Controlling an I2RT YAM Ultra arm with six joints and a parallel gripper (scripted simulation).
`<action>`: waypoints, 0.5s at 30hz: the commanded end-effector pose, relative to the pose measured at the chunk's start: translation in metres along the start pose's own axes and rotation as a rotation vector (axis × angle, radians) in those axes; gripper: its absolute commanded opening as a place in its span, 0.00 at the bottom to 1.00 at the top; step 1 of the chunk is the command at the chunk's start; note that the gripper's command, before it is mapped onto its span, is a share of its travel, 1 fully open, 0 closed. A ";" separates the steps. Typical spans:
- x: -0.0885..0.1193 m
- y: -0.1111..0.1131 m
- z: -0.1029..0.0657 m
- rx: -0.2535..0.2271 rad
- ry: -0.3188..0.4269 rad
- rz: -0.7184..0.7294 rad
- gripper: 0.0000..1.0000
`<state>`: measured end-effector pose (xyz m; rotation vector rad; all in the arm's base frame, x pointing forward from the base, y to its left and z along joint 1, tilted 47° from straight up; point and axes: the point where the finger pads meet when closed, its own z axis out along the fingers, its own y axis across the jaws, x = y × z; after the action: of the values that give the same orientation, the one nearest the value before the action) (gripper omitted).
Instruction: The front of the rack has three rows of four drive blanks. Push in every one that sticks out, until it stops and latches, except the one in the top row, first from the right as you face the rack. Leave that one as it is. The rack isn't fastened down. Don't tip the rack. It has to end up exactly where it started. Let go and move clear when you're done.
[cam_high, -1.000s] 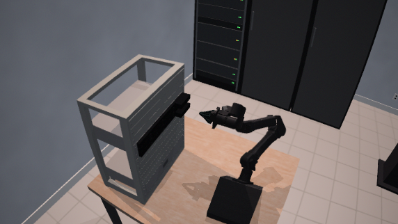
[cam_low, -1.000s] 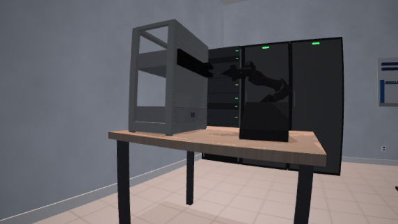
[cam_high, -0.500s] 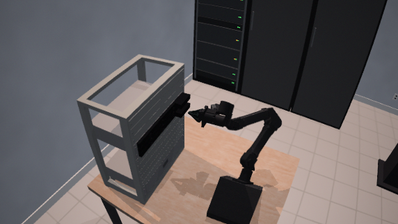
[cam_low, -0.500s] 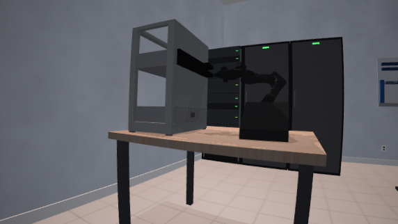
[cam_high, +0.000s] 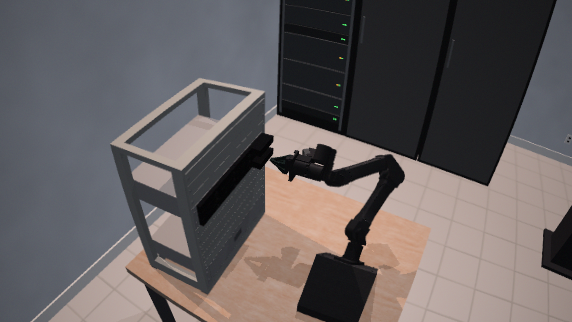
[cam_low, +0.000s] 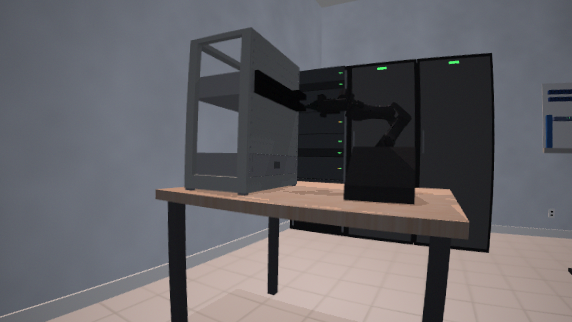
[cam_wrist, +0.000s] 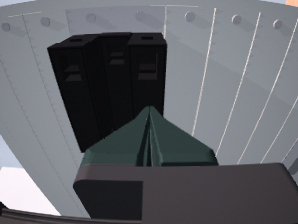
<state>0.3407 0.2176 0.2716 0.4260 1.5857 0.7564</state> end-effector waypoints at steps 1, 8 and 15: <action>-0.001 0.008 0.000 -0.021 0.009 -0.007 0.00; 0.007 0.013 0.005 -0.022 0.008 -0.006 0.00; 0.001 0.015 0.000 -0.033 0.000 0.003 0.00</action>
<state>0.3439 0.2204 0.2690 0.4272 1.5864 0.7538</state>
